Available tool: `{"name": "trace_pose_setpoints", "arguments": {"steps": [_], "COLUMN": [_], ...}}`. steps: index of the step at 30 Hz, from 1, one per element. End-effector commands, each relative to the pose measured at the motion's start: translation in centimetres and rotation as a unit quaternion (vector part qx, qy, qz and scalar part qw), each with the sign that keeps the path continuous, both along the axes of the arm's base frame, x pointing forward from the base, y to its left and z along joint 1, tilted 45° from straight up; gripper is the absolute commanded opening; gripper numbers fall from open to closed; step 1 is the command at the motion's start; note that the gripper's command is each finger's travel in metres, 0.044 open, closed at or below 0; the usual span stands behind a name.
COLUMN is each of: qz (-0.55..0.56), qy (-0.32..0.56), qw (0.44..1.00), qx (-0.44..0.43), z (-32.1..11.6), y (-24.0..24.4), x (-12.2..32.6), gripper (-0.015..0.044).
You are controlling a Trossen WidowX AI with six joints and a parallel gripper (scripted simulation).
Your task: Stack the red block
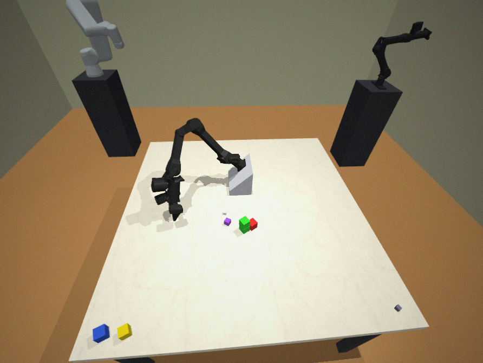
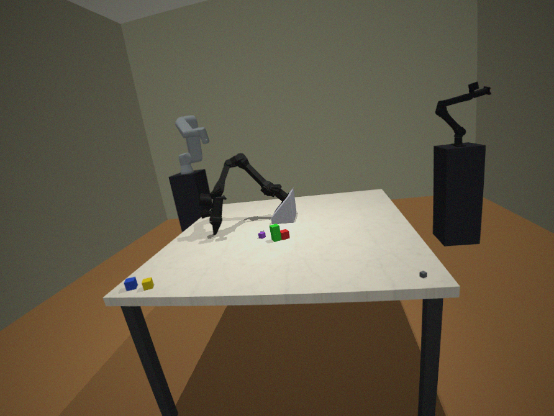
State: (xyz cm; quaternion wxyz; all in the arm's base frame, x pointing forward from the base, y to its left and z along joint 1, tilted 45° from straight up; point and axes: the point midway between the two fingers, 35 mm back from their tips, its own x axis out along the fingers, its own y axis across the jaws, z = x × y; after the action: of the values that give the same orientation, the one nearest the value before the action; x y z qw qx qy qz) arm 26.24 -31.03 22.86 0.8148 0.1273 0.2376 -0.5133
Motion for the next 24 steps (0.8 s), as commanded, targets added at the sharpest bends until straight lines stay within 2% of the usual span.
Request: {"name": "trace_pose_setpoints", "arguments": {"steps": [1, 12, 24], "qz": [0.007, 0.023, 0.014], "qy": [0.005, 0.051, 0.115], "qw": [1.0, 0.991, 0.977], "qx": [0.026, 0.122, 0.177], "z": [-1.4, -7.7, -14.3], "y": [1.3, 8.7, 18.7], "x": [2.1, 8.4, 11.9], "gripper": [0.044, 0.044, 0.044]}}
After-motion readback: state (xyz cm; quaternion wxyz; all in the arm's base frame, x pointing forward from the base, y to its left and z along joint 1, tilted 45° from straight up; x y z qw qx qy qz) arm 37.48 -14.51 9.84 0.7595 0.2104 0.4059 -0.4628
